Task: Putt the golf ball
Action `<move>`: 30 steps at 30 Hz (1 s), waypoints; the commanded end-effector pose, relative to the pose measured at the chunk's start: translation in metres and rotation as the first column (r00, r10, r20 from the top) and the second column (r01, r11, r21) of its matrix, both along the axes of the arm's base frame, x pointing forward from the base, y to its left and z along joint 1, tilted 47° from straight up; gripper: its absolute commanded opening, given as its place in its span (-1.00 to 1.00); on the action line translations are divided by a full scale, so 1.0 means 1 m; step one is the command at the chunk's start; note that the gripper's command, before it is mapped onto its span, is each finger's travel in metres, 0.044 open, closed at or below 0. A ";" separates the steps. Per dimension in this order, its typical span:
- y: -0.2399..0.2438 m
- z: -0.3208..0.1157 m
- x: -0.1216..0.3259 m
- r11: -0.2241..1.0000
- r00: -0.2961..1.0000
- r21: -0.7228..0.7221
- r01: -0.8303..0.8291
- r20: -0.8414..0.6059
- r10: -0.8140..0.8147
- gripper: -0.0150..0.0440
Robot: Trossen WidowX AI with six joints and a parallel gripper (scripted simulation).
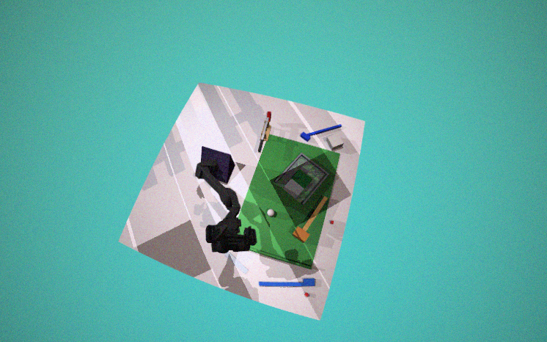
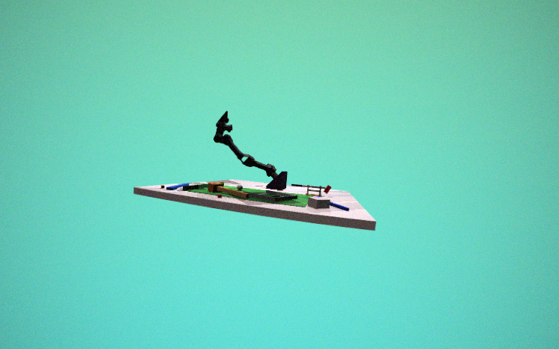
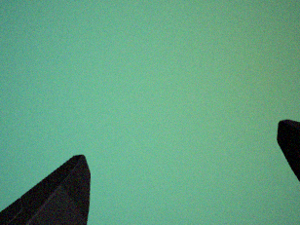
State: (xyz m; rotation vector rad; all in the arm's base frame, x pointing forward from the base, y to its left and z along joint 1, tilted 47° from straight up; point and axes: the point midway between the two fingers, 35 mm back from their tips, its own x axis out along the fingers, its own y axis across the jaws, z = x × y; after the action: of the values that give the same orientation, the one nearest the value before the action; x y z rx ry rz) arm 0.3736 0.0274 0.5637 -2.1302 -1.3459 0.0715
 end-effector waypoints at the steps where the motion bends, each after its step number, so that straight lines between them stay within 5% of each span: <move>1: -0.001 0.002 -0.002 1.000 1.000 0.000 0.005 0.009 -0.005 0.95; 7: -0.015 0.054 -0.062 0.984 0.938 -0.029 0.176 0.307 -0.159 1.00; 15: 0.000 0.099 -0.155 0.929 0.702 -0.046 0.368 0.668 -0.245 1.00; 24: 0.041 0.127 -0.259 0.798 0.277 -0.006 0.603 0.939 -0.202 1.00; 30: 0.094 0.125 -0.324 0.685 -0.069 0.080 0.724 0.997 -0.043 1.00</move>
State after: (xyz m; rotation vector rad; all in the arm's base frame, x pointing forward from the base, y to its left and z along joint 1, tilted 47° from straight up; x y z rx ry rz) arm 0.0894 0.0859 0.6928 -3.0272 -1.1874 -1.6317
